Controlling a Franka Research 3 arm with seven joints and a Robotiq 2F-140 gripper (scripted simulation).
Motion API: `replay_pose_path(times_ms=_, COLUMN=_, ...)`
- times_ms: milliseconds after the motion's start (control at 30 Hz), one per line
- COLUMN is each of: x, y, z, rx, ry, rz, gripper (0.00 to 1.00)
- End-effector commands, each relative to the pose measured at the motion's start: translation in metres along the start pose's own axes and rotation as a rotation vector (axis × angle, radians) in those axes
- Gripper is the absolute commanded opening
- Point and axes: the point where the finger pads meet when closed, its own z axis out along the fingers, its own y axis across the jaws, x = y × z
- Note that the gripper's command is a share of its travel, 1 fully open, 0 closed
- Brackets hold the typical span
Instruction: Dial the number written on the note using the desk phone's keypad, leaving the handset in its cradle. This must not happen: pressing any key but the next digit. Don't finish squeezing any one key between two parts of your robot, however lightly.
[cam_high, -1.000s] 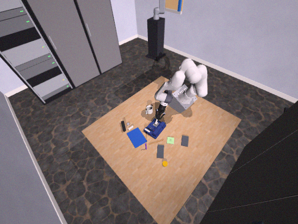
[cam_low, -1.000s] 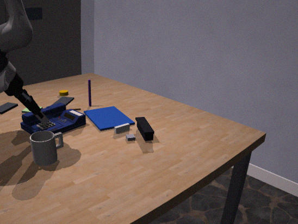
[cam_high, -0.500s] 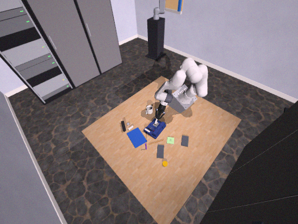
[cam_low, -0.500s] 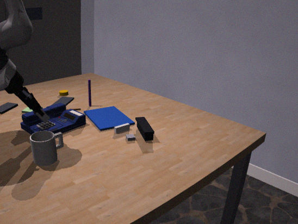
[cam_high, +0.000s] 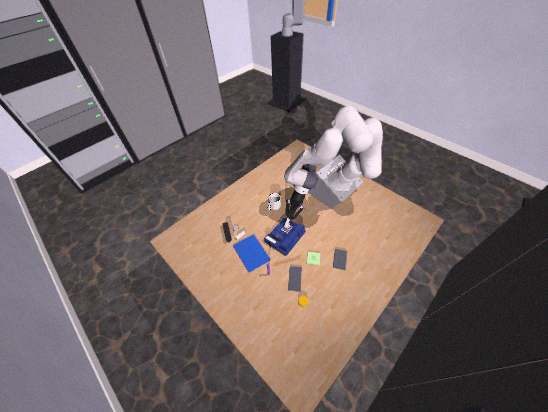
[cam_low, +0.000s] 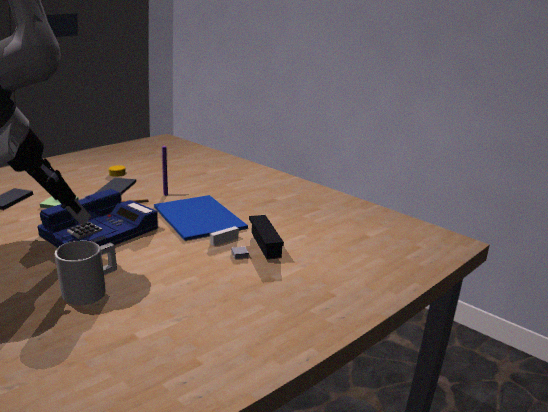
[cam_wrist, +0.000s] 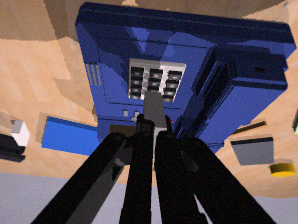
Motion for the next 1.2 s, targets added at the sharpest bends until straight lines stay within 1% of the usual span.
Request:
replay_pose_path(times_ms=0, x=0.0008, y=0.0008, z=-0.0006, rx=-0.001, ry=0.003, rz=0.006, gripper=0.00)
replay_pose_path(times_ms=500, x=0.0009, y=0.0008, z=-0.0005, rx=-0.001, ry=0.003, rz=0.006, gripper=0.00)
replay_pose_path(times_ms=1167, x=0.0048, y=0.0009, z=0.0050, rx=-0.001, ry=0.003, rz=0.006, gripper=0.00)
